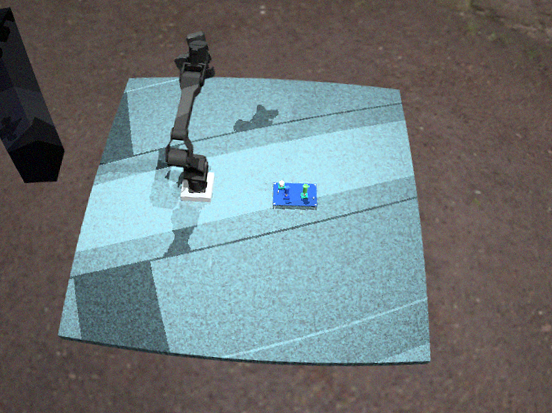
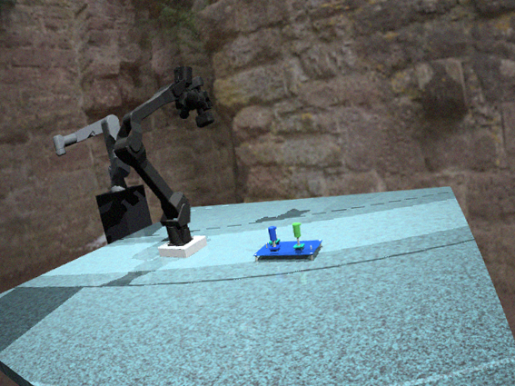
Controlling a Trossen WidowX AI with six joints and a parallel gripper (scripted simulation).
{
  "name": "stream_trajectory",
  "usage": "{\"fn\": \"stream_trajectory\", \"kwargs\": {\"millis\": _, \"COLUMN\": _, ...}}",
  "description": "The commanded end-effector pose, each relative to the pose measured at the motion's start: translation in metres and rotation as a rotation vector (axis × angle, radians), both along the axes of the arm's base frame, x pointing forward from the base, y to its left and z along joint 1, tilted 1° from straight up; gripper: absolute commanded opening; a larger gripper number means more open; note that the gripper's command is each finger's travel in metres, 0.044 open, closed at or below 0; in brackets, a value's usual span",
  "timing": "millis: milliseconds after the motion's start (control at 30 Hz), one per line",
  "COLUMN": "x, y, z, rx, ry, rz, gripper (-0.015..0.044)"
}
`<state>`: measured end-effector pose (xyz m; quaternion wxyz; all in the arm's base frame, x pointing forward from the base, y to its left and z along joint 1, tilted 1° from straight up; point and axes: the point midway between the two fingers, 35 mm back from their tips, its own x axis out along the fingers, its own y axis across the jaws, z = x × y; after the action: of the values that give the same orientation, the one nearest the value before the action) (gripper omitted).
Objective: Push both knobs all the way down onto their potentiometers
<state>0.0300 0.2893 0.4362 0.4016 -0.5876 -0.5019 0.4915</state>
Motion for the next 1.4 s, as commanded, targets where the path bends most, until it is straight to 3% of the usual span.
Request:
{"fn": "stream_trajectory", "kwargs": {"millis": 0, "x": 0.041, "y": 0.009, "z": -0.022, "rx": -0.09, "ry": 0.005, "rz": -0.132, "gripper": 0.0}}
{"fn": "stream_trajectory", "kwargs": {"millis": 600, "x": 0.192, "y": -0.027, "z": -0.111, "rx": -0.433, "ry": 0.131, "rz": -0.586, "gripper": 0.0}}
{"fn": "stream_trajectory", "kwargs": {"millis": 1000, "x": 0.27, "y": -0.104, "z": -0.172, "rx": -0.662, "ry": 0.307, "rz": -0.874, "gripper": 0.0}}
{"fn": "stream_trajectory", "kwargs": {"millis": 1367, "x": 0.309, "y": -0.198, "z": -0.227, "rx": -0.87, "ry": 0.53, "rz": -1.079, "gripper": 0.0}}
